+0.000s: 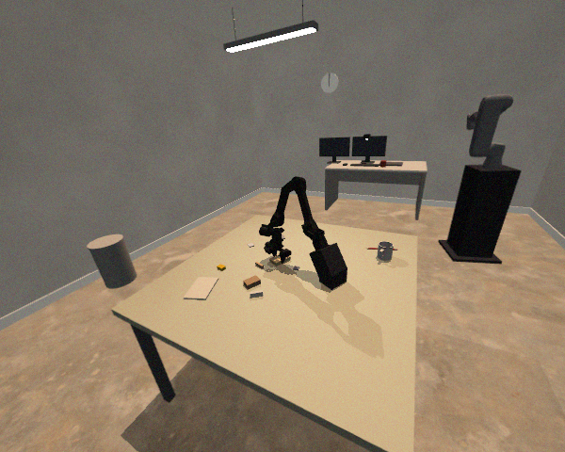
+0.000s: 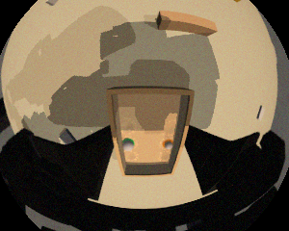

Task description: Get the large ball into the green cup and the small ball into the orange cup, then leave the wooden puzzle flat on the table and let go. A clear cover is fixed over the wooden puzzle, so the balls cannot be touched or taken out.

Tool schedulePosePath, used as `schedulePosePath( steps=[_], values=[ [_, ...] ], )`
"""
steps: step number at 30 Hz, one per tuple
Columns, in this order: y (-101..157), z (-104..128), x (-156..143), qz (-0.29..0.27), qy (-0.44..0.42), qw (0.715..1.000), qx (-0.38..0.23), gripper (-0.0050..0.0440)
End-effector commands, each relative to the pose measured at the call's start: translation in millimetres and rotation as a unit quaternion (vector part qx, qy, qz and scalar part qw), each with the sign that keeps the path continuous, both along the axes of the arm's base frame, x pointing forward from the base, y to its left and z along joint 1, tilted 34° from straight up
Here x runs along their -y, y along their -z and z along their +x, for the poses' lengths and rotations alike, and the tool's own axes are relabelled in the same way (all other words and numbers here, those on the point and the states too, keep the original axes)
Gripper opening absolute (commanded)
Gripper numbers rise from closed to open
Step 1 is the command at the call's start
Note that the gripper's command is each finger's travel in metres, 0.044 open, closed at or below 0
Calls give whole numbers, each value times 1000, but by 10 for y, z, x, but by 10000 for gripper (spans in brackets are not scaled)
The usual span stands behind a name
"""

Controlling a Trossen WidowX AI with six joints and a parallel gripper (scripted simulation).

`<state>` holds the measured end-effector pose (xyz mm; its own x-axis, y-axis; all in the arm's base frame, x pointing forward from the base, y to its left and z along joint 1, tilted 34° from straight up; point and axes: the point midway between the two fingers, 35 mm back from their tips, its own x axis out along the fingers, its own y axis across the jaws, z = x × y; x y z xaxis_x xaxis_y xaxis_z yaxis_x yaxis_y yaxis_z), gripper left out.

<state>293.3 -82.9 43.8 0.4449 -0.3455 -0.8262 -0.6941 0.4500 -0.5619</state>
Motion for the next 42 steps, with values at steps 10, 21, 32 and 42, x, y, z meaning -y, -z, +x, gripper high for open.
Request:
schedulePosePath(
  steps=[10,21,32,42],
  values=[
    [15,12,10,0,0,1000,2,120],
    [15,12,10,0,0,1000,2,336],
    [15,12,10,0,0,1000,2,440],
    [15,12,10,0,0,1000,2,440]
  ],
)
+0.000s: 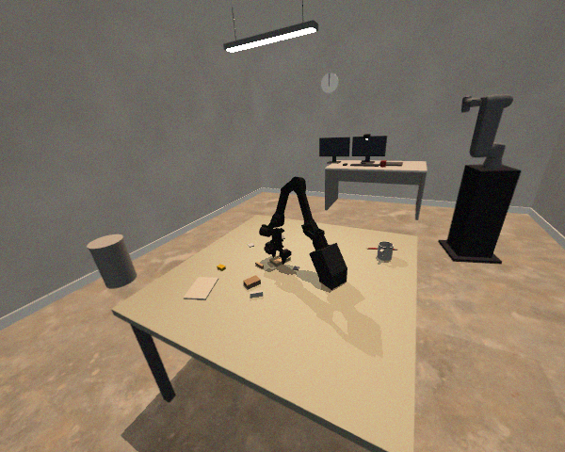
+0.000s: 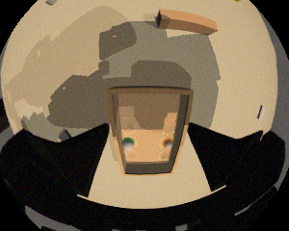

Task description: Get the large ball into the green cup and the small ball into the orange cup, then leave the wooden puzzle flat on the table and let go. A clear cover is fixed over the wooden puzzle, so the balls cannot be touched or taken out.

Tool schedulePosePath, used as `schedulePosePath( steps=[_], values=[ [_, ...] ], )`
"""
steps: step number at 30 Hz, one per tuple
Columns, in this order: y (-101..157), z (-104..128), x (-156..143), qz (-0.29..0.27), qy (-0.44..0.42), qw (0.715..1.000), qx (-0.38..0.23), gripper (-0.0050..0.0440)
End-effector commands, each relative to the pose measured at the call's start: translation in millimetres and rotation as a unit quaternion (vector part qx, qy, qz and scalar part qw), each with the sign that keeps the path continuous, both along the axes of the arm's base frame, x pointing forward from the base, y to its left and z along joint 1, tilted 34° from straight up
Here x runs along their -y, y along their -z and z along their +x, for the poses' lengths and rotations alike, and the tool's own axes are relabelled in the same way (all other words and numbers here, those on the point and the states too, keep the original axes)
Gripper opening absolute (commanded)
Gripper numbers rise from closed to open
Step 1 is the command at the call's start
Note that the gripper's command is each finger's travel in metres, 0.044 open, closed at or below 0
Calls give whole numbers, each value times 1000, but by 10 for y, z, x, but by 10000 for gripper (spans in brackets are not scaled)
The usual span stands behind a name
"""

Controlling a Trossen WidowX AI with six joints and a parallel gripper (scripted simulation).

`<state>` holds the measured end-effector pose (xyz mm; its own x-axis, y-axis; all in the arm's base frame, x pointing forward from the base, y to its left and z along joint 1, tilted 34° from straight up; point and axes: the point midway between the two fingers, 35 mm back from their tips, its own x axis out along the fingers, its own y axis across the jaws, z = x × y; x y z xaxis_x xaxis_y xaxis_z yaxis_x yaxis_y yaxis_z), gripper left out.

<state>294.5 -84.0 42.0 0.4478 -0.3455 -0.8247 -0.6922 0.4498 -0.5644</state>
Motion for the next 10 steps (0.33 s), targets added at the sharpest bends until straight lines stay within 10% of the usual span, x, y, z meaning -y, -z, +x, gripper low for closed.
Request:
schedulePosePath(
  steps=[1,10],
  values=[
    [-3,0,0,0,0,1000,0,440],
    [-341,-122,-150,1,0,1000,-1,440]
  ],
)
